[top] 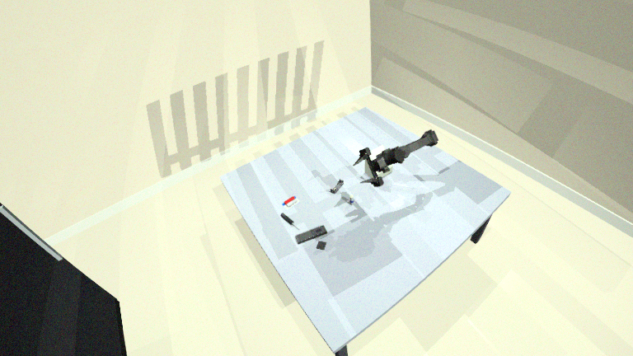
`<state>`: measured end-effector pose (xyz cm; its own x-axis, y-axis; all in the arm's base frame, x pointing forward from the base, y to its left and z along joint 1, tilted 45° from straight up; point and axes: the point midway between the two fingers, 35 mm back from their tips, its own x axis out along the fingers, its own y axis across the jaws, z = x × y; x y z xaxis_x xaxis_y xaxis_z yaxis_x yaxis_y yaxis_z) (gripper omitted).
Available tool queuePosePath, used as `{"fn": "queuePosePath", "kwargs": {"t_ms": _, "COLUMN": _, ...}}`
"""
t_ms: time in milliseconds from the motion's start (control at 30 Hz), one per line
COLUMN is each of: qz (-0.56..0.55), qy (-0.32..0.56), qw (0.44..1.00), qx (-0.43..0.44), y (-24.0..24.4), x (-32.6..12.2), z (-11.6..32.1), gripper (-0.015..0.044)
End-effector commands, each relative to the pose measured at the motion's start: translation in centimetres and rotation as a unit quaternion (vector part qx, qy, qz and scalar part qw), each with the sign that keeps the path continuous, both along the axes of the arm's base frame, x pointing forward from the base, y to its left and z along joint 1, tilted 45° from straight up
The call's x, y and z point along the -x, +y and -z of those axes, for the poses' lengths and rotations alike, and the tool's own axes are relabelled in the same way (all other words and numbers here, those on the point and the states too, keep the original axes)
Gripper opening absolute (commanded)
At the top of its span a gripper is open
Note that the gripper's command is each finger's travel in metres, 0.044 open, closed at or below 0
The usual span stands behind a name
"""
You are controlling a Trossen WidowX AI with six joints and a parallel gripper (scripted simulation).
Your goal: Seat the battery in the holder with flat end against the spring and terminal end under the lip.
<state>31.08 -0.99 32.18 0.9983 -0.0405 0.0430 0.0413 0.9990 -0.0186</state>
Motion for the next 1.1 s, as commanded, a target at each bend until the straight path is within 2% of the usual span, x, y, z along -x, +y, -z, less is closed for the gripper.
{"fn": "queuePosePath", "kwargs": {"t_ms": 0, "qz": -0.003, "qy": 0.008, "qw": 1.0, "qx": 0.003, "y": 0.1, "x": -0.2, "z": 0.3, "gripper": 0.0374}}
{"fn": "queuePosePath", "kwargs": {"t_ms": 100, "qz": -0.049, "qy": 0.119, "qw": 0.991, "qx": 0.036, "y": 1.0, "x": -2.0, "z": 4.0, "gripper": 0.0295}}
{"fn": "queuePosePath", "kwargs": {"t_ms": 200, "qz": -0.12, "qy": 0.252, "qw": 0.958, "qx": 0.058, "y": 2.3, "x": -3.0, "z": 8.7, "gripper": 0.0216}}
{"fn": "queuePosePath", "kwargs": {"t_ms": 333, "qz": -0.226, "qy": 0.402, "qw": 0.886, "qx": 0.047, "y": 3.9, "x": -2.2, "z": 13.9, "gripper": 0.0111}}
{"fn": "queuePosePath", "kwargs": {"t_ms": 467, "qz": -0.329, "qy": 0.513, "qw": 0.793, "qx": -0.01, "y": 5.6, "x": -0.1, "z": 16.8, "gripper": 0.0006}}
{"fn": "queuePosePath", "kwargs": {"t_ms": 567, "qz": -0.396, "qy": 0.568, "qw": 0.717, "qx": -0.079, "y": 6.8, "x": 1.5, "z": 17.4, "gripper": 0.0}}
{"fn": "queuePosePath", "kwargs": {"t_ms": 633, "qz": -0.42, "qy": 0.584, "qw": 0.686, "qx": -0.114, "y": 7.3, "x": 2.0, "z": 17.2, "gripper": 0.0}}
{"fn": "queuePosePath", "kwargs": {"t_ms": 1067, "qz": -0.424, "qy": 0.586, "qw": 0.68, "qx": -0.12, "y": 7.3, "x": 2.0, "z": 17.2, "gripper": 0.0}}
